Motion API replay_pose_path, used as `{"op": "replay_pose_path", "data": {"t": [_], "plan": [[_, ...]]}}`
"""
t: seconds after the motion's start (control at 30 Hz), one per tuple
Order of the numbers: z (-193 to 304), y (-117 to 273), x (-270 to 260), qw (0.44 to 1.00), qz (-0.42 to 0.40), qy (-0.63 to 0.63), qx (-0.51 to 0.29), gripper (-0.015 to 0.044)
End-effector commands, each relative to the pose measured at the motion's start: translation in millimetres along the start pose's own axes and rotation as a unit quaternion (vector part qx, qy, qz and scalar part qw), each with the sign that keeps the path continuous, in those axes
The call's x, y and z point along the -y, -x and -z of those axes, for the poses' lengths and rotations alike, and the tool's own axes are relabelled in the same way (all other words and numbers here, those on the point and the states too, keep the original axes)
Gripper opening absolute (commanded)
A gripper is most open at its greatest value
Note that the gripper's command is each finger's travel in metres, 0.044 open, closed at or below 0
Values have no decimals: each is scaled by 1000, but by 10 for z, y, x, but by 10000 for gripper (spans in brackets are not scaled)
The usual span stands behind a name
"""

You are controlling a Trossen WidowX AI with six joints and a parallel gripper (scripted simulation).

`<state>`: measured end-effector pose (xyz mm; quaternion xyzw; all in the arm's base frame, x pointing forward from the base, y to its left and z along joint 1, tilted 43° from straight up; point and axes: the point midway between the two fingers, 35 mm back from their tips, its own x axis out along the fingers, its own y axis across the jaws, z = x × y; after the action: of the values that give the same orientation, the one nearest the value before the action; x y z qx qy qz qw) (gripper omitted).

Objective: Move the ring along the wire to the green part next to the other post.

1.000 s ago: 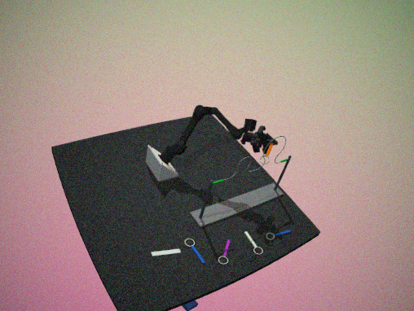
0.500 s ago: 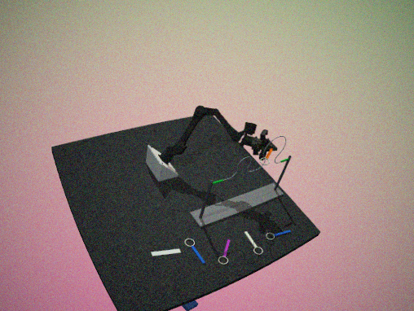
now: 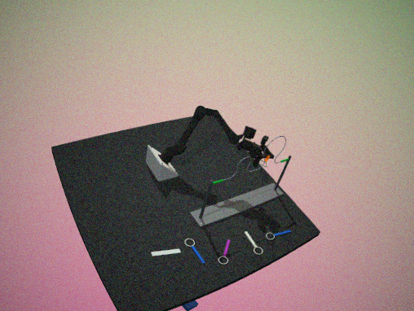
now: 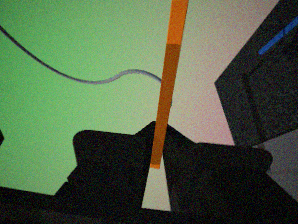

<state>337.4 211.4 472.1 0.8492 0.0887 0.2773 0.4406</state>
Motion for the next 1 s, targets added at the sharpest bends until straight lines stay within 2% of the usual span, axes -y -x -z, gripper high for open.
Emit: {"op": "replay_pose_path", "data": {"t": [0.0, 0.47, 0.97], "plan": [[-3, 23, 135, 999, 24, 41, -7, -150], [-123, 152, 609, 975, 111, 190, -26, -150], [-401, 365, 1021, 917, 200, 342, -46, -150]]}}
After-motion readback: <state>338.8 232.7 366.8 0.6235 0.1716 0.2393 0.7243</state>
